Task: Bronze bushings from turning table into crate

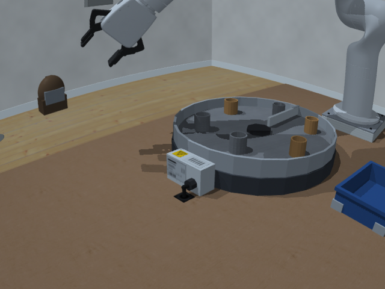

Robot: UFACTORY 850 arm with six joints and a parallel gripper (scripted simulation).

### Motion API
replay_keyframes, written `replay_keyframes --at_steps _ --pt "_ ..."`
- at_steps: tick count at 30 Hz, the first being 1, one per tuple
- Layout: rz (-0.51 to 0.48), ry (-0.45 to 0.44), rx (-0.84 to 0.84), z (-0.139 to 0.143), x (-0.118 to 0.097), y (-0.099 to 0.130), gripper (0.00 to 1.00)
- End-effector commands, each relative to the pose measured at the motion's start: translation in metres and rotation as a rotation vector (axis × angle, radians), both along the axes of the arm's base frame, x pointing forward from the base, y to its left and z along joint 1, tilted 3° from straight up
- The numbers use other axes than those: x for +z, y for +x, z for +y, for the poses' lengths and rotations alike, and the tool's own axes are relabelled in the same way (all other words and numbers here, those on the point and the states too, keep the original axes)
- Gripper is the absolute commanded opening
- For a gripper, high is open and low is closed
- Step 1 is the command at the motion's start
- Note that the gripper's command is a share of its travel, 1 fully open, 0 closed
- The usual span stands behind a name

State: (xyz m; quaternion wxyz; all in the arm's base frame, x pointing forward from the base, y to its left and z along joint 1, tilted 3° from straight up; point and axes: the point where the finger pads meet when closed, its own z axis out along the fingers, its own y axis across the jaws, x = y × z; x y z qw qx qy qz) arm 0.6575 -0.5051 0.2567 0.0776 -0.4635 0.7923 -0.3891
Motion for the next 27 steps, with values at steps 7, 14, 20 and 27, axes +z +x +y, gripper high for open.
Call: replay_keyframes --at_steps 7,14,20,27 --pt "0.150 0.016 0.239 0.052 -0.005 -0.059 1.00" --pt "0.150 0.016 0.239 0.052 -0.005 -0.059 1.00" --pt "0.220 0.030 0.333 0.075 -0.011 -0.088 1.00" --pt "0.220 0.030 0.333 0.075 -0.011 -0.088 1.00"
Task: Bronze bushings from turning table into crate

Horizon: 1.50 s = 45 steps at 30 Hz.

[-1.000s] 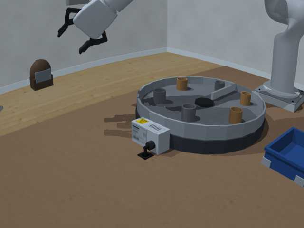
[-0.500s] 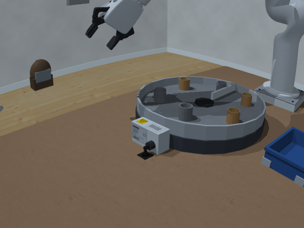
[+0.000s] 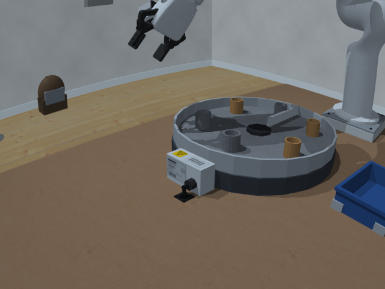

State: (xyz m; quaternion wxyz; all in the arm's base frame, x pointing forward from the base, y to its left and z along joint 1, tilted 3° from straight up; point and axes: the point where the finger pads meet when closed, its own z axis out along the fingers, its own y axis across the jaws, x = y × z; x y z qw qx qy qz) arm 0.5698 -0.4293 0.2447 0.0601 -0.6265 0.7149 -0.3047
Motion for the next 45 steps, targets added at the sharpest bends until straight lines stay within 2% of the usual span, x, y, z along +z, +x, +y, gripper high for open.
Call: replay_keyframes --at_steps 1,2,3,9,20,21,26,27,31,32,35,36,39,40,45 --pt "-0.002 -0.002 0.001 0.000 0.001 0.000 1.00" --pt "-0.002 -0.002 0.001 0.000 0.001 0.000 1.00" --pt "0.068 0.013 0.092 0.024 -0.005 -0.031 1.00" --pt "0.137 0.028 0.179 0.048 -0.011 -0.063 1.00" --pt "0.137 0.028 0.179 0.048 -0.011 -0.063 1.00" --pt "0.203 0.045 0.261 0.071 -0.018 -0.095 1.00" --pt "0.203 0.045 0.261 0.071 -0.018 -0.095 1.00" --pt "0.262 0.062 0.334 0.092 -0.024 -0.126 1.00" --pt "0.265 0.063 0.338 0.093 -0.024 -0.127 1.00" --pt "0.314 0.077 0.397 0.110 -0.029 -0.153 1.00" --pt "0.322 0.080 0.407 0.113 -0.030 -0.157 1.00" --pt "0.359 0.091 0.451 0.126 -0.034 -0.177 1.00" --pt "0.375 0.096 0.470 0.131 -0.035 -0.186 1.00" --pt "0.408 0.108 0.510 0.143 -0.038 -0.205 1.00" --pt "0.474 0.131 0.588 0.165 -0.045 -0.242 1.00"
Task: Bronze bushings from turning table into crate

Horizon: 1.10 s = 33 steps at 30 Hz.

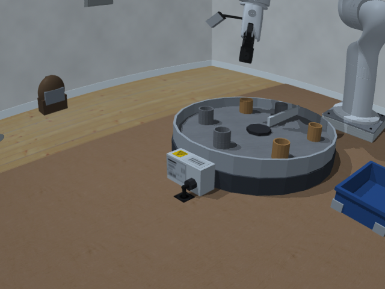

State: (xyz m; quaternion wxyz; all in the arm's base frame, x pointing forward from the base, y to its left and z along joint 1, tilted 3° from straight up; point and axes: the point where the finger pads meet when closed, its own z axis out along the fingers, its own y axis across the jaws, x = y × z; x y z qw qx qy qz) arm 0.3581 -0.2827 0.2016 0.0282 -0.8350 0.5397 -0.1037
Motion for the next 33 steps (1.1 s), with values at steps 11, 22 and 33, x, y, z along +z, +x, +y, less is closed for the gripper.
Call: replay_keyframes --at_steps 11,22,33 --pt "0.164 0.042 0.172 0.052 -0.011 -0.088 1.00" --pt "0.165 0.042 0.172 0.052 -0.011 -0.088 1.00" --pt "0.165 0.042 0.172 0.052 -0.011 -0.088 0.12"
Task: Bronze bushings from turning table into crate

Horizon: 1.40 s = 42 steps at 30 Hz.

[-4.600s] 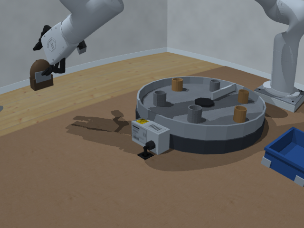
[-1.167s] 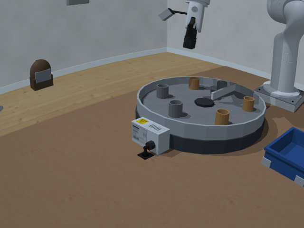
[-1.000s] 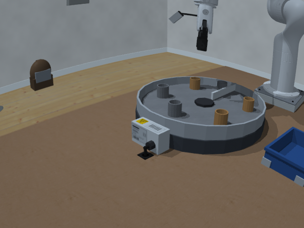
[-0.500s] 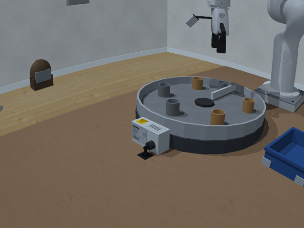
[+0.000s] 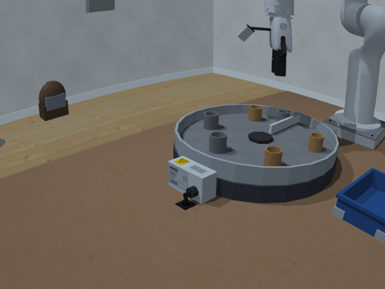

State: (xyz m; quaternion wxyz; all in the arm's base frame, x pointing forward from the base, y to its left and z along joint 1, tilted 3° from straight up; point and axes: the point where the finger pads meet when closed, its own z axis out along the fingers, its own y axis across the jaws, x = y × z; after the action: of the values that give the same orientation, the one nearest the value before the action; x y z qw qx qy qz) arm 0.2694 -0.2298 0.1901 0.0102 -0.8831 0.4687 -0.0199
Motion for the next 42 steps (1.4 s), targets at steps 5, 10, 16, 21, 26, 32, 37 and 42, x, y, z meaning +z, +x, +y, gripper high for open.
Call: replay_keyframes --at_steps 5,10,16,21,26,32,37,42 --pt "-0.001 -0.001 0.000 -0.0005 0.0006 0.0005 0.12" --pt "-0.001 -0.001 0.000 -0.0005 0.0006 0.0005 0.12" --pt "-0.001 -0.001 0.000 -0.0005 0.0006 0.0005 0.12" --pt "-0.001 -0.001 0.000 -0.0005 0.0006 0.0005 0.12" --pt "-0.001 -0.001 0.000 -0.0005 0.0006 0.0005 0.12" --pt "-0.001 -0.001 0.000 -0.0005 0.0006 0.0005 0.15" --pt "-0.001 -0.001 0.000 -0.0005 0.0006 0.0005 0.15" --pt "-0.001 -0.001 0.000 -0.0005 0.0006 0.0005 0.15"
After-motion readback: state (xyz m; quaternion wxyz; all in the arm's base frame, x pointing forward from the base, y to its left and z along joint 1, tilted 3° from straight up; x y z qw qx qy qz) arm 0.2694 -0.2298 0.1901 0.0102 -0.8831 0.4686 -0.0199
